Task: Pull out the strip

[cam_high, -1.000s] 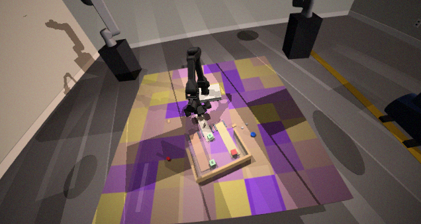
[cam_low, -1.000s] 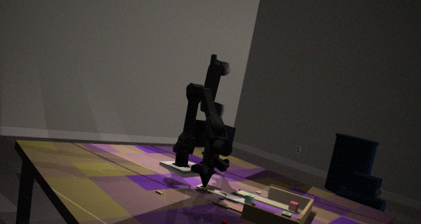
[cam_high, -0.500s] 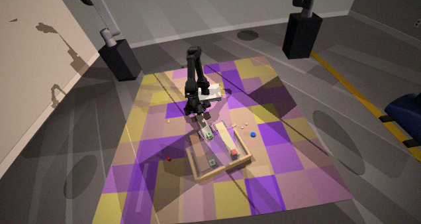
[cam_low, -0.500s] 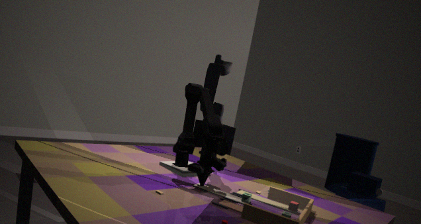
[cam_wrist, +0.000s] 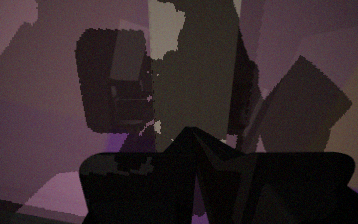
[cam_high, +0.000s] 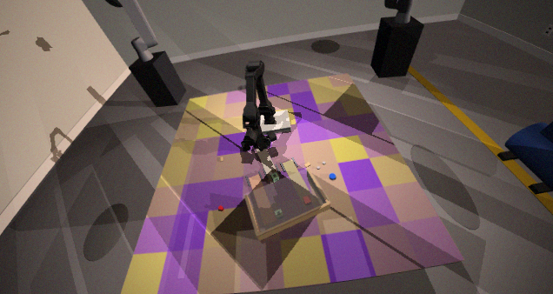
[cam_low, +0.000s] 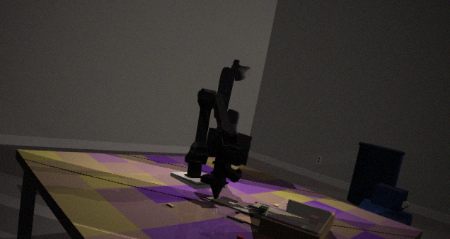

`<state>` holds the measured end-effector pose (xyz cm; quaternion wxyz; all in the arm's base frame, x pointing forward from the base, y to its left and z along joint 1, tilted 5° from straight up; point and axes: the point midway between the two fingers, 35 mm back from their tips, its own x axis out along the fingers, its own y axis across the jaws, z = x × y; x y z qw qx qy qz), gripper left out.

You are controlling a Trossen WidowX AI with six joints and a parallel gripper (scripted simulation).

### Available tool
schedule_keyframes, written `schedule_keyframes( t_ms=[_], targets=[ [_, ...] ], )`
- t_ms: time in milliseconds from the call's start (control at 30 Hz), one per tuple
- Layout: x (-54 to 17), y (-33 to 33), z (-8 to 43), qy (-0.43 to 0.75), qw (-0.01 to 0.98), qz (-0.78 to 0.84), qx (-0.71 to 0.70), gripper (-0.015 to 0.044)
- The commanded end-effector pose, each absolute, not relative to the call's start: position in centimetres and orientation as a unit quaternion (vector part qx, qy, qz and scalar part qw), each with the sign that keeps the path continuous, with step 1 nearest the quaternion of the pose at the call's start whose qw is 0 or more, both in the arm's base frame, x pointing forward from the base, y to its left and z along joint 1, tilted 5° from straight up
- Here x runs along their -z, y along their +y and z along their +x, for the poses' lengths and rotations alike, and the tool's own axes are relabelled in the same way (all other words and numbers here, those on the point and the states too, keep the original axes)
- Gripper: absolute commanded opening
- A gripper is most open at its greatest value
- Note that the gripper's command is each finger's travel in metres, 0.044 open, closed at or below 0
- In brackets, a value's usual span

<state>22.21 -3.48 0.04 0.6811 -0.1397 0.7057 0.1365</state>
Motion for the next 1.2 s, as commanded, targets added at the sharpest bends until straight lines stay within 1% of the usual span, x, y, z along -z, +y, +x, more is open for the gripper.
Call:
schedule_keyframes(
  t_ms=[0,400,433,567,733,867,1167],
  targets=[
    [0.3,-3.6,21.4,0.715,0.671,-0.142,-0.135,0.0000],
    [0.3,-3.6,21.4,0.715,0.671,-0.142,-0.135,0.0000],
    [-0.3,-3.5,22.2,0.706,0.681,-0.140,-0.136,0.0000],
    [-4.1,-3.4,22.6,0.714,0.672,-0.142,-0.135,0.0000],
    [-4.3,-3.4,22.6,0.714,0.672,-0.142,-0.135,0.0000],
    [-4.1,-2.5,24.3,0.706,0.664,-0.175,-0.170,0.0105],
    [-4.3,-1.2,27.2,0.705,0.665,-0.178,-0.174,0.0341]
  ],
)
